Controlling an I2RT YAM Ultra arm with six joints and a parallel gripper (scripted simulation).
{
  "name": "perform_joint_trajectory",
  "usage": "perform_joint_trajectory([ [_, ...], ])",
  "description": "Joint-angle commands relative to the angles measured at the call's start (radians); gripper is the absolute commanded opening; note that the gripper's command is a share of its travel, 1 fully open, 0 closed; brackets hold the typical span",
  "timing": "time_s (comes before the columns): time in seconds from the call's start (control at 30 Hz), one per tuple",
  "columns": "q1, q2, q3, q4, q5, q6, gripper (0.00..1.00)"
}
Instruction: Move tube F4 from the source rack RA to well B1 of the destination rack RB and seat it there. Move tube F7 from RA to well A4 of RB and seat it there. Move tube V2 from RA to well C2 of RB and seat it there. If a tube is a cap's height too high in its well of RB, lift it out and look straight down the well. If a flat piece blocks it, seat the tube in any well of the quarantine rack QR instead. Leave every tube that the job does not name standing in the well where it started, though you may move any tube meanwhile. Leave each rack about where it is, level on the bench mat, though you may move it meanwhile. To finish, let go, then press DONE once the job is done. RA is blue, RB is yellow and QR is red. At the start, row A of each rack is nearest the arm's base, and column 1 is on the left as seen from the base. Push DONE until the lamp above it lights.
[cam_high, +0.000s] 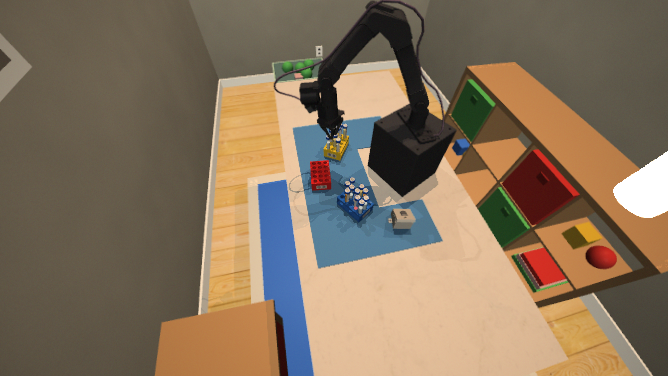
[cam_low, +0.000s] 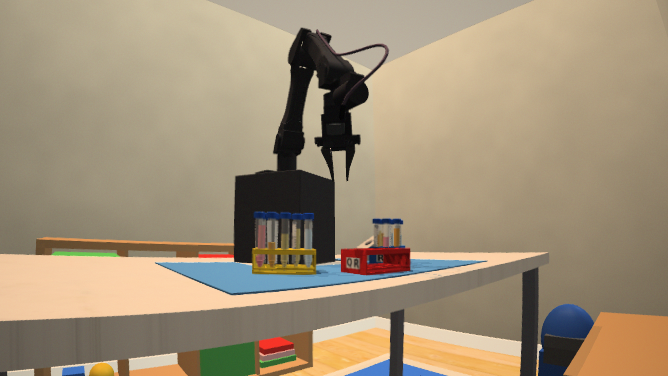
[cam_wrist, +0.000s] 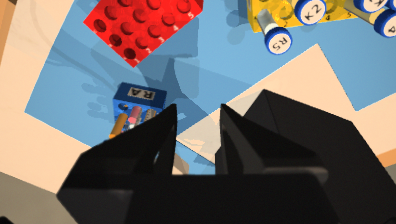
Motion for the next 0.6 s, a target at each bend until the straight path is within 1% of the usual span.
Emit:
perform_joint_trajectory([
  [0.0,0.037,-0.043,-0.04,0.046,0.033,-0.12,0.3],
  [0.03,0.052,-0.053,-0.056,0.054,0.037,-0.139,0.3],
  [0.1,0.052,-0.053,-0.056,0.054,0.037,-0.139,0.3],
  [0.2,0.095,-0.085,-0.107,0.082,0.05,-0.196,0.3],
  [0.27,0.102,-0.089,-0.113,0.089,0.062,-0.253,0.3],
  [0.47,0.173,-0.138,-0.189,0.129,0.09,-0.378,0.3],
  [0.57,0.192,-0.142,-0.213,0.155,0.106,-0.456,0.3],
])
